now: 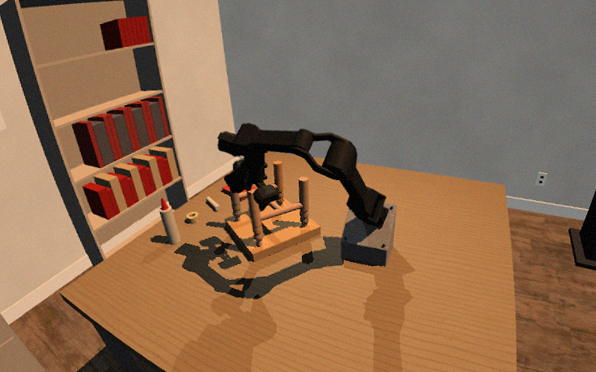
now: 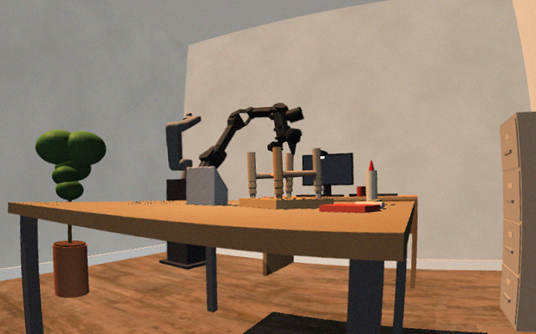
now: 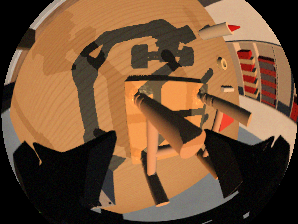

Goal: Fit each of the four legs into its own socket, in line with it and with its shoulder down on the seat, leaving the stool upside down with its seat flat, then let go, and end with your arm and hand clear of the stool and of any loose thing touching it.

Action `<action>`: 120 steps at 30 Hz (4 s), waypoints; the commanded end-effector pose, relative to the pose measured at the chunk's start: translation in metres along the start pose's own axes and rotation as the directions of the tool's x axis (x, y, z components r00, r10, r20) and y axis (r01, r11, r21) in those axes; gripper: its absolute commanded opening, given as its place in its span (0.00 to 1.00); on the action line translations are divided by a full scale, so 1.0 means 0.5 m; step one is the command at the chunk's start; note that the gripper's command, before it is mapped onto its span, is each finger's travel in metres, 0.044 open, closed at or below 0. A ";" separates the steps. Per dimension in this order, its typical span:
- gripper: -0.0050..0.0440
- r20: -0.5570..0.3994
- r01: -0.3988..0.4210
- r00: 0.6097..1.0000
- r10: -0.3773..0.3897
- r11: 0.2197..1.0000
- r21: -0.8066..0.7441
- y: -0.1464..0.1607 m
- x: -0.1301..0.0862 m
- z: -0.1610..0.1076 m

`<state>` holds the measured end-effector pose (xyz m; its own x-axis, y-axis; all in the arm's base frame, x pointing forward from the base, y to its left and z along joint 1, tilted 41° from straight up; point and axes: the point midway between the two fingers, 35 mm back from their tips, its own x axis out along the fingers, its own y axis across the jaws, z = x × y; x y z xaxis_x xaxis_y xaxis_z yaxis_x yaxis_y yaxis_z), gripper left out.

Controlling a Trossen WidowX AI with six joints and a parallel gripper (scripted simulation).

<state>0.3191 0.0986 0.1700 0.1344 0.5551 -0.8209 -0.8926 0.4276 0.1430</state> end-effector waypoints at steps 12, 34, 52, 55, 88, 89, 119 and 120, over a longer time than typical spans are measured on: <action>1.00 -0.004 -0.011 1.000 0.011 1.000 0.006 0.017 0.000 -0.003; 1.00 0.001 0.001 1.000 -0.001 1.000 0.000 0.001 -0.002 0.000; 1.00 0.001 0.004 1.000 -0.004 1.000 0.001 -0.023 -0.076 0.000; 1.00 0.001 0.007 1.000 -0.007 1.000 0.002 -0.028 -0.097 -0.001; 0.10 0.000 0.009 1.000 -0.009 1.000 0.005 -0.027 -0.097 -0.001; 0.10 0.006 0.005 1.000 -0.005 1.000 0.028 -0.028 -0.096 -0.001; 0.10 0.209 -0.218 0.971 0.115 0.781 0.585 -0.047 -0.045 -0.003; 0.10 0.209 -0.218 0.971 0.115 0.781 0.585 -0.047 -0.043 -0.003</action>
<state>0.3405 0.0681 0.1911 0.1245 0.7339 -0.6677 -0.4779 0.6341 0.6079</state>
